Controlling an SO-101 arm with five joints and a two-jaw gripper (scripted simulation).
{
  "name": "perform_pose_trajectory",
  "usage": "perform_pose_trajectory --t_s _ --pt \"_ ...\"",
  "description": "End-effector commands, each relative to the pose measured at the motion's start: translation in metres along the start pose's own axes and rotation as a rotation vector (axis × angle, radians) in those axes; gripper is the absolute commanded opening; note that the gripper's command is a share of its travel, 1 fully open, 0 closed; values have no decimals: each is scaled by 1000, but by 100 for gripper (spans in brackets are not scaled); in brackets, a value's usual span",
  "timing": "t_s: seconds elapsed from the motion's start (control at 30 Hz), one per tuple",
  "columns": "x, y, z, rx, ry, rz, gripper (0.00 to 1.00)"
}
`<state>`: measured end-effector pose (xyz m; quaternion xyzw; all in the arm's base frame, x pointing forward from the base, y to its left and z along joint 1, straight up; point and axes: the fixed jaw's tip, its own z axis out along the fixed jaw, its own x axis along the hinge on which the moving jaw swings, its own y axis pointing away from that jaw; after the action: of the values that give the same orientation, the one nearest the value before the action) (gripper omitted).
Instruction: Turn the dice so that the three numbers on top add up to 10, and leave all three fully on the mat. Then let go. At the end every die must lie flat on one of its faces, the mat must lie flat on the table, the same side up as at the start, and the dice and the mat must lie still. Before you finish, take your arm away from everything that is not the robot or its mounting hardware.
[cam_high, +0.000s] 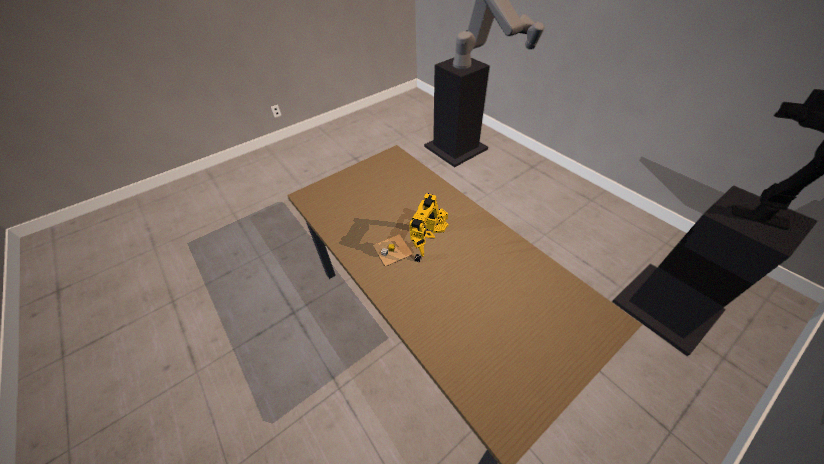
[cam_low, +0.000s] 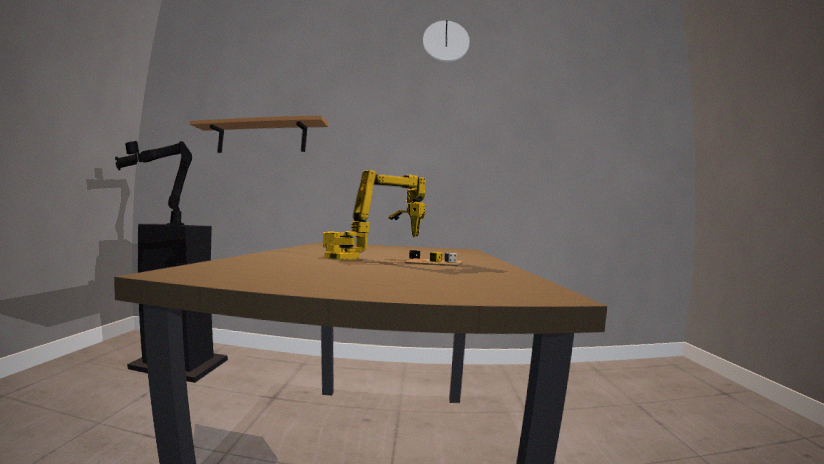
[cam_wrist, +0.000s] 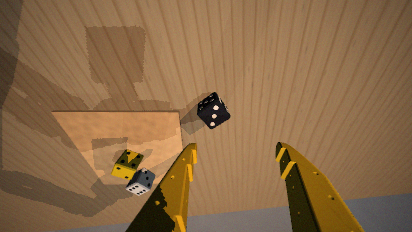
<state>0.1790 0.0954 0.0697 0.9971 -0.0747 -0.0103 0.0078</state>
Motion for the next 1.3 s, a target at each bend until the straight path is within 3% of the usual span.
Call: perform_pose_trajectory --t_s 0.0,1.27 --pt "1 -6 -7 37 38 127 33" --pt "-10 -23 3 59 3 1571 32"
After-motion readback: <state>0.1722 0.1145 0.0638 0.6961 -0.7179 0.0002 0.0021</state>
